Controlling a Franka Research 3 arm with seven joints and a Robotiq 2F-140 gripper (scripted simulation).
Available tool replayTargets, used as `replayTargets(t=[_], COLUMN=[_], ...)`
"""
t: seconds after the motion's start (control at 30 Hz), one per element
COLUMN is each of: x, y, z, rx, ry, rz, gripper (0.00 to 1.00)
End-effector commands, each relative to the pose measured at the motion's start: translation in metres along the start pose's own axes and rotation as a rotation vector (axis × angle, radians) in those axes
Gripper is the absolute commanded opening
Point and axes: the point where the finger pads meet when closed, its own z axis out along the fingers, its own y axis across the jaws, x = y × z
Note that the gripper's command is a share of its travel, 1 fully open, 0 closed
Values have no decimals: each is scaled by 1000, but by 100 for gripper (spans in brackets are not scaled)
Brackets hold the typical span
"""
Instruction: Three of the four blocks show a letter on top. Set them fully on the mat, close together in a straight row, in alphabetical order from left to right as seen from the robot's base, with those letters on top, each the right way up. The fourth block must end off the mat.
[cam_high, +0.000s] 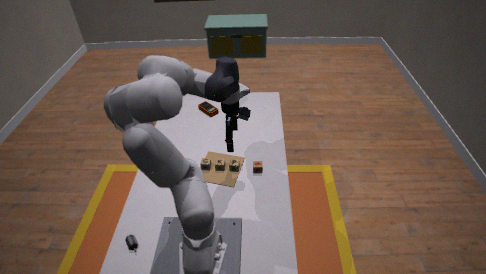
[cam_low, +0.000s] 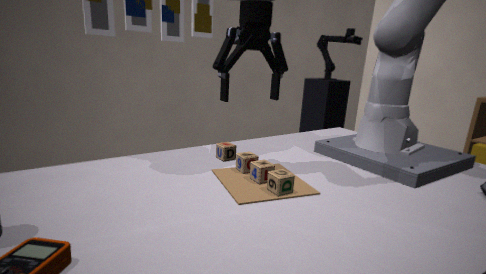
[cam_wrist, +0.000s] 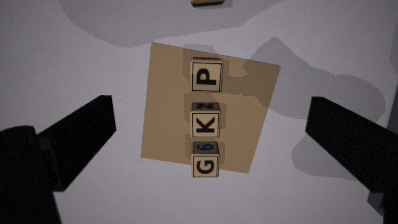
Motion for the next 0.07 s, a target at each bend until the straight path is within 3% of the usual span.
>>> replayTargets(t=[0.0,0.03], x=[0,0], y=[1,1], z=[0,0], rx=[-2,-2], ry=[0,0], rz=[-7,-7], gripper=[100,100])
